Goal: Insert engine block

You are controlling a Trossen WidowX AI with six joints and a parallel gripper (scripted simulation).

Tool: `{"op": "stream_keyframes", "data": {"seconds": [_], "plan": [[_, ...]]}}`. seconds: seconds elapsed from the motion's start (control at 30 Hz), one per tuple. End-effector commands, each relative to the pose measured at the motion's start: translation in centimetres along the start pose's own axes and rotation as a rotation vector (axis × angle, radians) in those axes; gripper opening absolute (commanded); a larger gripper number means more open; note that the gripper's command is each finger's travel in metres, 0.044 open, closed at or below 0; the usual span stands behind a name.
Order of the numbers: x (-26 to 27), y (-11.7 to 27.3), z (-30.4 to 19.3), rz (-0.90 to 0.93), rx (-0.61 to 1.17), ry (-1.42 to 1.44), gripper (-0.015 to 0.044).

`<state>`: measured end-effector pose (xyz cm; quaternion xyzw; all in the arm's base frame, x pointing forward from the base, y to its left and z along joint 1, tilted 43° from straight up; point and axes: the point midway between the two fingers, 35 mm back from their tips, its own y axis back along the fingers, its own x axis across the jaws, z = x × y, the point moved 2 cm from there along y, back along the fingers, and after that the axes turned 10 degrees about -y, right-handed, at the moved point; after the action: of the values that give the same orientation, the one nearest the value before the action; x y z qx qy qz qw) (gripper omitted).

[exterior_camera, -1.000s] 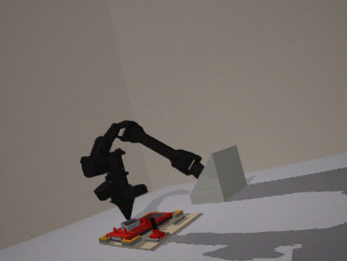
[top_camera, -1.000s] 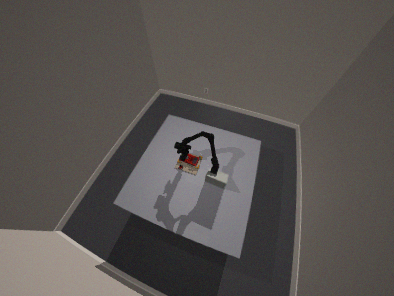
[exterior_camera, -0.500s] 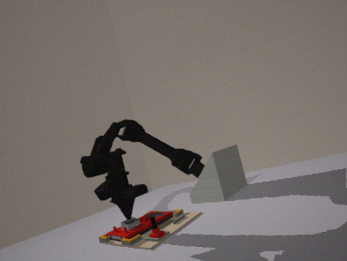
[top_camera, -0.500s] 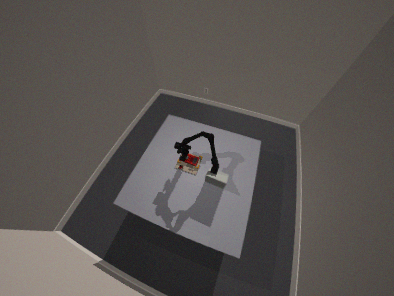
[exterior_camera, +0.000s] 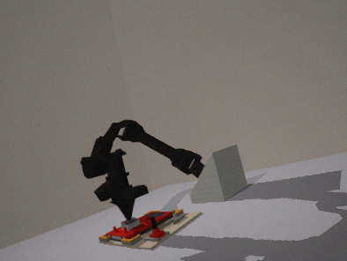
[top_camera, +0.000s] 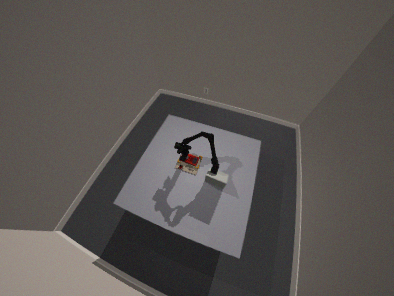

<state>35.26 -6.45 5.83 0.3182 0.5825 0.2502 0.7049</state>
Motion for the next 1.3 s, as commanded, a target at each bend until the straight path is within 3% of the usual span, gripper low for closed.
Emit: {"op": "stream_keyframes", "data": {"seconds": [0.0, 0.47, 0.87, 1.1, 1.27], "plan": [[0.0, -0.1, 0.0, -0.005, 0.000, 0.007, 0.0000], [0.0, 1.1, 0.0, -0.004, 0.000, 0.007, 0.0000], [0.0, 1.1, 0.0, -0.004, 0.000, 0.007, 0.0310], [0.1, 1.3, 0.0, -0.003, 0.000, 0.007, 0.0310], [0.4, 8.1, 0.3, 0.003, 0.001, 0.005, 0.0310]]}}
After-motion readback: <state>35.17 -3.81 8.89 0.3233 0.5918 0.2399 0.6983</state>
